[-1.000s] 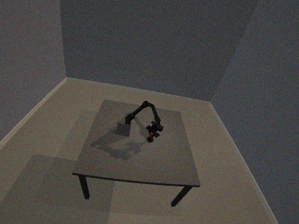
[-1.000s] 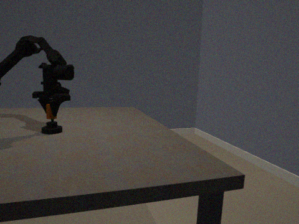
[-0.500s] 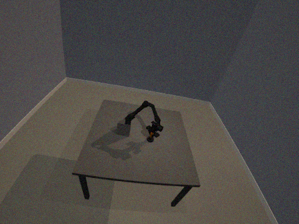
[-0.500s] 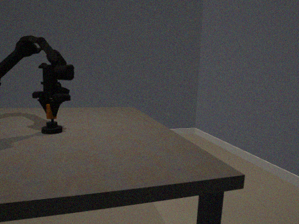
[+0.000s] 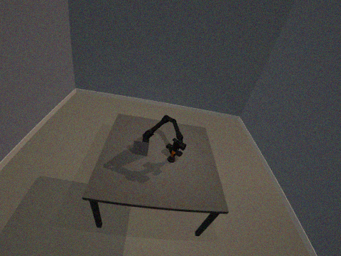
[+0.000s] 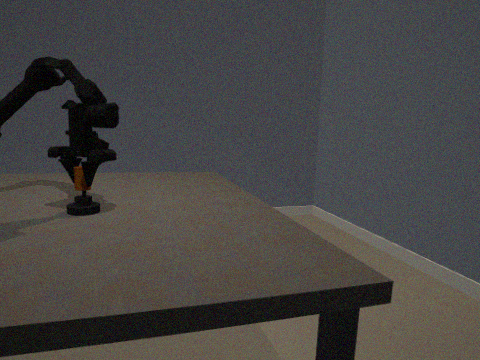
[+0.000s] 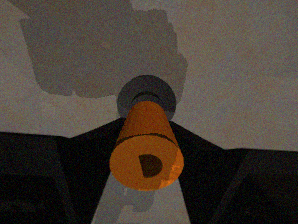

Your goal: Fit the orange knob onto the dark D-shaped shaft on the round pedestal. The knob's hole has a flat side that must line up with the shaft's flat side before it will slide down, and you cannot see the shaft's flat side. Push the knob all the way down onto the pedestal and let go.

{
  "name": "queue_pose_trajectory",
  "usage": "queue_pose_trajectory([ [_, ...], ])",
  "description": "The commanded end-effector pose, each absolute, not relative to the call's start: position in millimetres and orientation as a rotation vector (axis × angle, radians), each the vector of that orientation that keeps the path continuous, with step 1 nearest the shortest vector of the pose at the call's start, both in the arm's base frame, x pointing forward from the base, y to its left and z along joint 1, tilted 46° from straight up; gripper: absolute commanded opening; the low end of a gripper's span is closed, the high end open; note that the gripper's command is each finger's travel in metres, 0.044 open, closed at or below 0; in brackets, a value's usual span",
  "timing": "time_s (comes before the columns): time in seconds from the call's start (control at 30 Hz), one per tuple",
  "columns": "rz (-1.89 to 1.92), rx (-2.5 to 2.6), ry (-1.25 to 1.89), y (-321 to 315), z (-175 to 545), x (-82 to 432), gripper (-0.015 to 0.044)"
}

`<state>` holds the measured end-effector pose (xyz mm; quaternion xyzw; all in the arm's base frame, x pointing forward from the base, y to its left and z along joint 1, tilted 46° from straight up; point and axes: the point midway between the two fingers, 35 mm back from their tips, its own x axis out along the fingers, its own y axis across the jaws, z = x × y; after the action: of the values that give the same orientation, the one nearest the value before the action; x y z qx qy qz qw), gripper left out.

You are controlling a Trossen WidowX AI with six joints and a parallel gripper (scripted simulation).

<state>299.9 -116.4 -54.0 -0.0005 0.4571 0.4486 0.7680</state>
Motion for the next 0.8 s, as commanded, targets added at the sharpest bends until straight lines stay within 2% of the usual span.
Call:
queue_pose_trajectory([
  [0.0,0.992,-0.033,0.977,-115.7,-55.8,299.6,0.0000],
  [0.77,0.992,-0.033,0.977,-114.5,-55.8,300.7,0.0000],
])
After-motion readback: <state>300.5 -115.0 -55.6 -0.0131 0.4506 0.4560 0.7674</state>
